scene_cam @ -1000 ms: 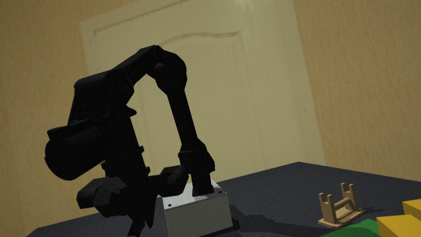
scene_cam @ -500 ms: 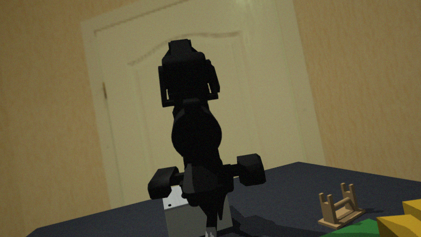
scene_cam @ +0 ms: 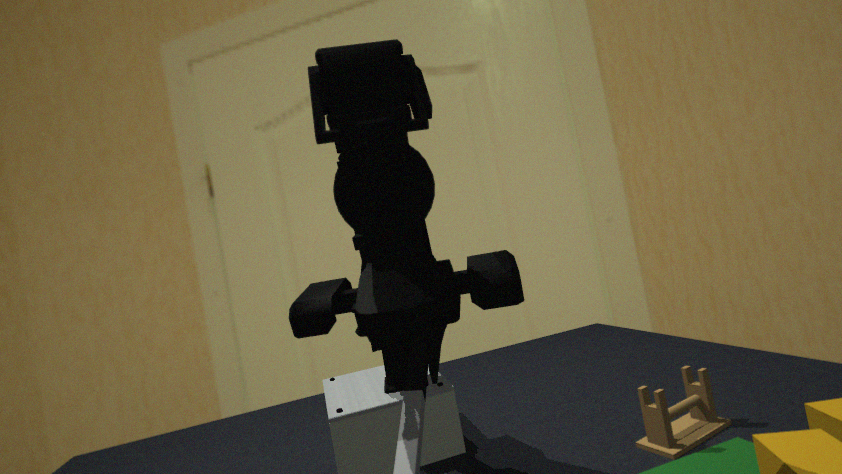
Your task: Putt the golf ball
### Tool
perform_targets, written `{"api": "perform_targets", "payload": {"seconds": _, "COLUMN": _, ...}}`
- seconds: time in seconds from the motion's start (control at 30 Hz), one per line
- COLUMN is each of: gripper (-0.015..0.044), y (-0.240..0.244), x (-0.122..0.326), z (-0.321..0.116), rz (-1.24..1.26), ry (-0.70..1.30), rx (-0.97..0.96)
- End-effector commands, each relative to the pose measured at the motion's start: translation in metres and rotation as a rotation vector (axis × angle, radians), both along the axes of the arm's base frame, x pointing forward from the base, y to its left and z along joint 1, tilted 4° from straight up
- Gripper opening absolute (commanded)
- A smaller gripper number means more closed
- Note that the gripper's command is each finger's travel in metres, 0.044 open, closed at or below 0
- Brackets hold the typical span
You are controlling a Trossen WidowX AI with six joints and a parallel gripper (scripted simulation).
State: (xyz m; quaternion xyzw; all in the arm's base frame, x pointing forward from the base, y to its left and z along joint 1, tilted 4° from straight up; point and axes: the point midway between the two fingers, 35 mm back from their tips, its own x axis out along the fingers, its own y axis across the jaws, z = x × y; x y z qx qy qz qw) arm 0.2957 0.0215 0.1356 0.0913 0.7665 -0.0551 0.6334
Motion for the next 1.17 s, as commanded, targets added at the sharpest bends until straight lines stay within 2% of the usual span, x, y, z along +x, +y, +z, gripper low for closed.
{"api": "perform_targets", "payload": {"seconds": 0.0, "gripper": 0.0, "y": 0.0002, "x": 0.0006, "z": 0.0132, "rz": -0.004, "ry": -0.02, "rx": 0.002}}
{"api": "perform_targets", "payload": {"seconds": 1.13, "gripper": 0.0, "y": 0.0, "x": -0.0003, "z": 0.0046, "rz": 0.0, "ry": -0.004, "rx": 0.0}}
